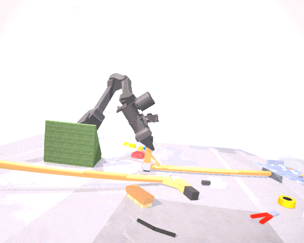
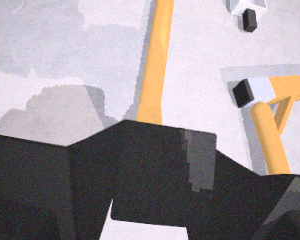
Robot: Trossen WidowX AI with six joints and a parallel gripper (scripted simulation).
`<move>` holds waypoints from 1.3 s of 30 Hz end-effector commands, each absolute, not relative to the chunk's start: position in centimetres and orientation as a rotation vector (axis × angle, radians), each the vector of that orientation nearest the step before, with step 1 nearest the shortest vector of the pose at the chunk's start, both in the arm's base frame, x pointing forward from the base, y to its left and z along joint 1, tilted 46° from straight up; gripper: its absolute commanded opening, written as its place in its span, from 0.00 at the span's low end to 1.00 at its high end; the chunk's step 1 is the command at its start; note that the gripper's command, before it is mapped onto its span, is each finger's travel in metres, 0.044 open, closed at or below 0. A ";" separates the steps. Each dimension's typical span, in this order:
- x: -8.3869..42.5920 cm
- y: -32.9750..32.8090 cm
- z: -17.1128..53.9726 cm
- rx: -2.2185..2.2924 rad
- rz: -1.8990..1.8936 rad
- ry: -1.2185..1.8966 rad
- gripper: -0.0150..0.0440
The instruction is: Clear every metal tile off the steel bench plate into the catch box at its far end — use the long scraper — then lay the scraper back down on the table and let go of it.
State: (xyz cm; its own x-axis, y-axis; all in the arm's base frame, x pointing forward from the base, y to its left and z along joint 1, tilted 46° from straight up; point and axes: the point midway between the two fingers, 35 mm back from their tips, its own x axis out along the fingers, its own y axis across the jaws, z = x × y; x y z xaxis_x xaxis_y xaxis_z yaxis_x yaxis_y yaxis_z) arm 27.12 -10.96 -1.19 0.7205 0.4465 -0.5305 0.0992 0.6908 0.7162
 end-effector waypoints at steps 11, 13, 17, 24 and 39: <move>27.4 -10.3 -0.1 0.794 0.214 0.749 0.25; 27.5 -10.4 -0.1 0.794 0.214 0.749 0.25; 27.8 -10.4 0.0 0.793 0.214 0.750 0.25; 28.7 -10.6 0.1 0.791 0.216 0.752 0.25; 31.0 -11.0 0.5 0.788 0.219 0.753 0.25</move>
